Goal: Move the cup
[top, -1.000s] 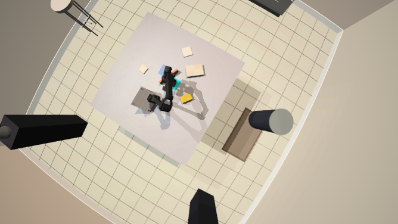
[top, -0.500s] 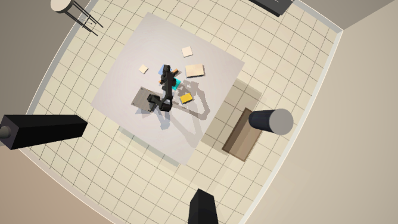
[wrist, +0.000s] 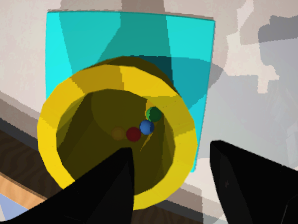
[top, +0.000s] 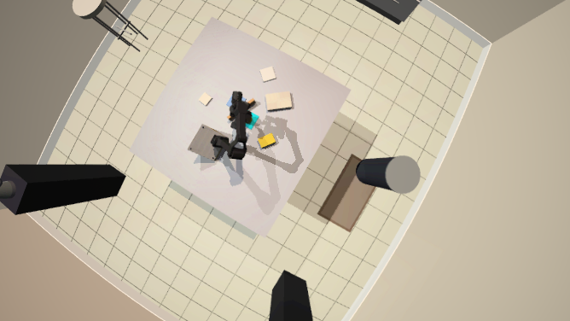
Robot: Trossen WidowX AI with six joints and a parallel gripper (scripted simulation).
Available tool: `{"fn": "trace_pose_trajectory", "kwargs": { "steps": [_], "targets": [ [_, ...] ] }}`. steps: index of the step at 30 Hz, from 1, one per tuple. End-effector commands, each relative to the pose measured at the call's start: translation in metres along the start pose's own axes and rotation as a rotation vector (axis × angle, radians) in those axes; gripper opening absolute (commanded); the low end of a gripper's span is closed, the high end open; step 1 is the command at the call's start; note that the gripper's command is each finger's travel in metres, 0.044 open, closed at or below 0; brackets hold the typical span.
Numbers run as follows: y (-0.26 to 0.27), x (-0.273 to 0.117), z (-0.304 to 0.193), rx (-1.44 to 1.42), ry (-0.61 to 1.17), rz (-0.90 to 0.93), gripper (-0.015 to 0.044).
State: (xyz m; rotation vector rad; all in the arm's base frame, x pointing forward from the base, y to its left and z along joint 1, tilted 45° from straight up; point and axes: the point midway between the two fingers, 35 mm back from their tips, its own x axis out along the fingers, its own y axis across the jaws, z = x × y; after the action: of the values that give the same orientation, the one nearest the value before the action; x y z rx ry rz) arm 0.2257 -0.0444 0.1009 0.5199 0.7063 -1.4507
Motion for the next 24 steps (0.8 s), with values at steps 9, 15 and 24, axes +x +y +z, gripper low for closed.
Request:
{"fn": "trace_pose_trajectory", "kwargs": {
  "steps": [9,15,24],
  "targets": [
    [0.000,-0.006,0.001,0.000,-0.001,0.000,0.0225],
    [0.000,-0.007,0.001,0.000,-0.001,0.000,0.0383],
    [0.003,-0.030,0.001,-0.001,0.004,0.000,0.0440]
  ]
}}
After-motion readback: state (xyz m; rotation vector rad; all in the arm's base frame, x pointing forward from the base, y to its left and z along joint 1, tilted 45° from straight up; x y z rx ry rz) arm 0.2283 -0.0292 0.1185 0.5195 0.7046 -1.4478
